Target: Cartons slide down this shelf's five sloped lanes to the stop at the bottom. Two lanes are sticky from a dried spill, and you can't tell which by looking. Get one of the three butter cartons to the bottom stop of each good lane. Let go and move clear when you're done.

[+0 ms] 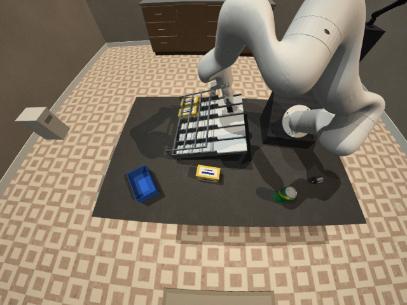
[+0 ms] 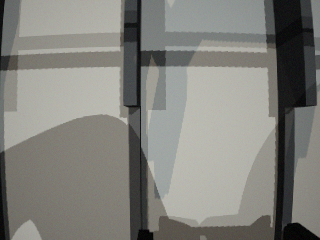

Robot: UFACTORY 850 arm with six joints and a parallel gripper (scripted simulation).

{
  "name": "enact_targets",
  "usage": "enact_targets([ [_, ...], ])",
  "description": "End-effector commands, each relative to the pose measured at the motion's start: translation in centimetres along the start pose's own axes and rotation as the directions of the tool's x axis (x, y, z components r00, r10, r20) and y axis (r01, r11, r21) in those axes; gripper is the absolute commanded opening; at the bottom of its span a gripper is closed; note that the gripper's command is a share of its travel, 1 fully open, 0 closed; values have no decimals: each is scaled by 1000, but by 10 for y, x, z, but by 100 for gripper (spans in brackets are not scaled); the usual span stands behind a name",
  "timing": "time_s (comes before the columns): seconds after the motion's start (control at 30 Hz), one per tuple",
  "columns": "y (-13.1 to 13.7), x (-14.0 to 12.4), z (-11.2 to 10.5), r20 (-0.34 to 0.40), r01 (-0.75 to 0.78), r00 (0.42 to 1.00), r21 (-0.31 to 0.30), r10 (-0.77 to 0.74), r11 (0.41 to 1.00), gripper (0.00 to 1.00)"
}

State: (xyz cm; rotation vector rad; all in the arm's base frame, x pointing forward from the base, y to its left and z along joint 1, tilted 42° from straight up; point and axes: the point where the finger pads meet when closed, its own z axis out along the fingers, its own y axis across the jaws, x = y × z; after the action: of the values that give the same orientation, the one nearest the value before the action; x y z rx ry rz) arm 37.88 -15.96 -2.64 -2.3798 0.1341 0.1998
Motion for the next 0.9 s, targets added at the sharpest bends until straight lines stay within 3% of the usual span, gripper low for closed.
enact_targets([
  [0.0,0,0,-1,-1,0,1000,-1,0,1000,78],
  [0.87,0,0,-1,-1,0,1000,-1,0,1000,80],
])
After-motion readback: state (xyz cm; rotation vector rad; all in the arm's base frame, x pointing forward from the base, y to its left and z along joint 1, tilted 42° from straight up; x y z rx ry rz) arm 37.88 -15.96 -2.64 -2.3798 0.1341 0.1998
